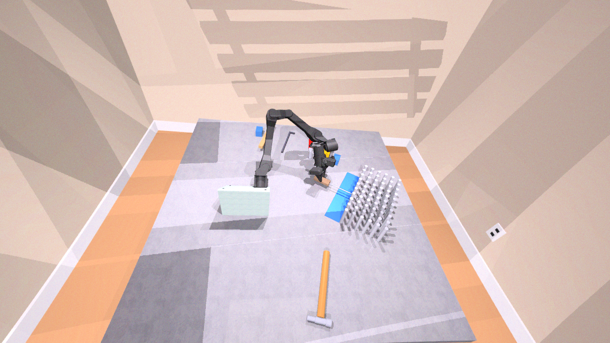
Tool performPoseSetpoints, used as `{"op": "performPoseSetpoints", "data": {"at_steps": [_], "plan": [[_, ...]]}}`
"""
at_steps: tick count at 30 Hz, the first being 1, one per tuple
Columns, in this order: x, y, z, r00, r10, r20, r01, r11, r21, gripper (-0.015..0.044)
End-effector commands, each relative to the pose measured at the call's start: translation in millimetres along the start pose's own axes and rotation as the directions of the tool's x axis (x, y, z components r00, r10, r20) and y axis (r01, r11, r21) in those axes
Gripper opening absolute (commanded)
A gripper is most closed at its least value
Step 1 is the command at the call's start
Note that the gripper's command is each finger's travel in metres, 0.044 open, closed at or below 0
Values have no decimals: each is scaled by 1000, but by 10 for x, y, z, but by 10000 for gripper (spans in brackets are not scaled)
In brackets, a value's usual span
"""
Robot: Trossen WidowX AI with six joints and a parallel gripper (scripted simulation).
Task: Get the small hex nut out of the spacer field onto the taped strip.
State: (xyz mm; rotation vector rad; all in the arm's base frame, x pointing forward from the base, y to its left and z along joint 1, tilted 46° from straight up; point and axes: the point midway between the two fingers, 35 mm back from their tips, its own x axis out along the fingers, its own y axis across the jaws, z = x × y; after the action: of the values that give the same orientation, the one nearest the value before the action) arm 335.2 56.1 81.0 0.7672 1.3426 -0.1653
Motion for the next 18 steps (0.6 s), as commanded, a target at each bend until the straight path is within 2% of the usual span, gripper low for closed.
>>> {"op": "performPoseSetpoints", "data": {"at_steps": [1, 18], "plan": [[1, 21, 65, 1000, 7, 8, -7, 1000, -3, 0], [47, 23, 172, 1000, 8, 9, -8, 1000, -4, 0]]}}
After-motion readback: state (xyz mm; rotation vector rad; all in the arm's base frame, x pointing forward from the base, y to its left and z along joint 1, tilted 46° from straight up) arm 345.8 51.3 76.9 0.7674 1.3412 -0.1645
